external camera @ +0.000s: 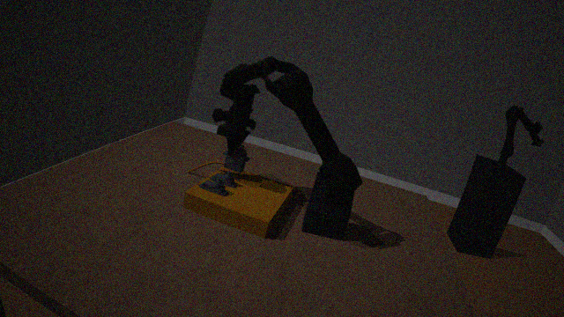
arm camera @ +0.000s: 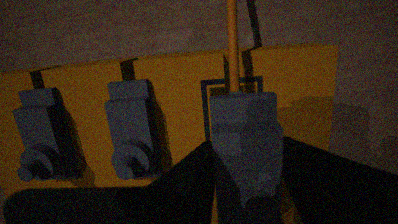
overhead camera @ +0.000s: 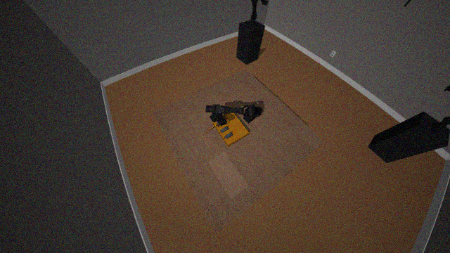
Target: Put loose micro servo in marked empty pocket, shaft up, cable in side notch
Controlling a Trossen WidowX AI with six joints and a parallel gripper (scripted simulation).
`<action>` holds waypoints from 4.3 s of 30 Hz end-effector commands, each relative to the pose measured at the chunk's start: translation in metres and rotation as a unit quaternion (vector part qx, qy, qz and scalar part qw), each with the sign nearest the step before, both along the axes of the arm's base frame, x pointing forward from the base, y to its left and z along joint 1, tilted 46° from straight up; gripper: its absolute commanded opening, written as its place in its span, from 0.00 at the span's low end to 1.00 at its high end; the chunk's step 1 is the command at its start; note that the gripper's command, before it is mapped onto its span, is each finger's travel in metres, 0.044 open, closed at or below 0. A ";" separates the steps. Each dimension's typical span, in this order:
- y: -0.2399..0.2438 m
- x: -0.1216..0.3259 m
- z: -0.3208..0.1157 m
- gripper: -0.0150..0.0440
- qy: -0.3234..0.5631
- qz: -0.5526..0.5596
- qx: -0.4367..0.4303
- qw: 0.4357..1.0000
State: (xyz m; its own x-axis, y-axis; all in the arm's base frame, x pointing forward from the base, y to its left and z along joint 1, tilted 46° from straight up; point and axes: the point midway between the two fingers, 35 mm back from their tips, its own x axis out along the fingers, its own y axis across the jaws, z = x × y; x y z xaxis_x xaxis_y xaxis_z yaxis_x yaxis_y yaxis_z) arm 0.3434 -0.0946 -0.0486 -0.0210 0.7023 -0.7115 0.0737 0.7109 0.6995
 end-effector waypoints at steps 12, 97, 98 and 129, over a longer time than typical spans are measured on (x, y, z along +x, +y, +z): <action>0.009 0.001 -0.009 0.25 0.001 -0.004 0.001 1.000; -0.045 -0.109 0.054 1.00 0.005 -0.011 -0.002 1.000; -0.051 -0.110 0.060 1.00 0.004 -0.012 -0.003 1.000; -0.061 -0.111 0.070 1.00 0.004 -0.015 -0.003 1.000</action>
